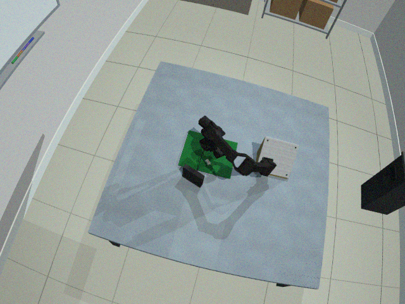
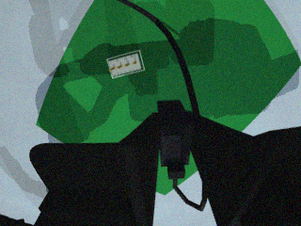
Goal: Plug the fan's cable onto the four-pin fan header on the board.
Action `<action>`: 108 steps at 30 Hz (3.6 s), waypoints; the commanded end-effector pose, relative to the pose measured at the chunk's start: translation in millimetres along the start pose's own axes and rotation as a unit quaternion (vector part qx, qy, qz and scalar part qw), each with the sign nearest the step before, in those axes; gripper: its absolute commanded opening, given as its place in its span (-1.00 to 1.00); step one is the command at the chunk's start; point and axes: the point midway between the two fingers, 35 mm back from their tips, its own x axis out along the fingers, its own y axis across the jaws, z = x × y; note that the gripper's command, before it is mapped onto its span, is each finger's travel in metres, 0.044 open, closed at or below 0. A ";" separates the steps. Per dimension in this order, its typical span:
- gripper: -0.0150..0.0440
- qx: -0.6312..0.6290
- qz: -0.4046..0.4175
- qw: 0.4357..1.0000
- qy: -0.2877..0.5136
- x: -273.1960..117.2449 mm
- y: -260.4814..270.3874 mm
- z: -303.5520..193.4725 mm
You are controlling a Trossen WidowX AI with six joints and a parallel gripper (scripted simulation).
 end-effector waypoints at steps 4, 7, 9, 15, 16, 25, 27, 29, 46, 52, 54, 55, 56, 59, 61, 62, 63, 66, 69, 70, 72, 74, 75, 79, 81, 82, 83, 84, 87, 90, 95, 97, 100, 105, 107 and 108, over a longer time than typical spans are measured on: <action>-0.49 0.116 0.002 0.993 0.000 0.8 7.1 6.6; -0.49 0.168 0.002 0.986 0.000 0.8 9.8 9.2; -0.49 0.202 0.002 0.979 0.000 0.8 11.6 11.0; -0.49 0.303 0.003 0.953 0.000 1.0 17.0 16.2; -0.49 0.319 0.003 0.948 0.000 1.0 17.9 17.0; -0.49 0.463 0.003 0.886 0.001 1.2 26.4 24.5; -0.49 0.494 0.003 0.870 0.001 1.3 28.3 26.2; -0.49 0.524 0.003 0.852 0.001 1.4 30.2 27.8; -0.49 0.643 0.004 0.766 0.001 2.7 38.6 34.6; -0.49 0.645 0.004 0.764 0.001 0.2 34.6 35.8; -0.49 0.645 0.004 0.764 0.001 0.2 34.6 35.8; -0.49 0.645 0.004 0.764 0.001 0.2 34.6 35.8; -0.49 0.645 0.004 0.764 0.001 0.2 34.6 35.8; -0.49 0.645 0.004 0.764 0.001 0.2 33.2 35.8; -0.49 0.645 0.004 0.764 0.001 0.2 33.2 35.8; -0.49 0.645 0.004 0.764 0.001 0.2 33.2 35.8; -0.49 0.645 0.004 0.764 0.001 0.2 33.2 35.8; -0.49 0.645 0.004 0.765 0.001 7.1 33.0 35.9; -0.49 0.644 0.004 0.765 0.001 22.2 33.2 35.9; -0.49 0.644 0.004 0.765 0.001 22.2 33.2 35.9; -0.49 0.644 0.004 0.765 0.001 22.2 33.2 35.9; -0.49 0.644 0.004 0.765 0.001 22.2 33.2 35.9; -0.49 0.644 0.004 0.765 0.001 22.2 33.2 35.9; -0.49 0.644 0.004 0.765 0.001 22.2 33.2 35.9; -0.49 0.644 0.004 0.765 0.001 22.2 32.9 36.3; -0.49 0.644 0.004 0.765 0.001 22.2 32.9 36.3; -0.49 0.644 0.004 0.765 0.001 22.2 32.5 36.8; -0.49 0.644 0.004 0.765 0.001 22.2 32.5 36.8; -0.49 0.644 0.004 0.765 0.001 22.2 32.5 36.8; -0.49 0.644 0.004 0.765 0.001 22.6 32.5 36.8; -0.49 0.644 0.004 0.765 0.001 23.6 32.5 36.8; -0.49 0.644 0.004 0.765 0.001 24.1 32.5 36.7; -0.49 0.644 0.004 0.765 0.001 24.8 32.6 36.6; -0.49 0.644 0.004 0.765 0.001 26.1 32.7 36.5; -0.49 0.644 0.004 0.765 0.001 26.6 32.8 36.4; -0.49 0.644 0.004 0.765 0.001 26.8 32.8 36.4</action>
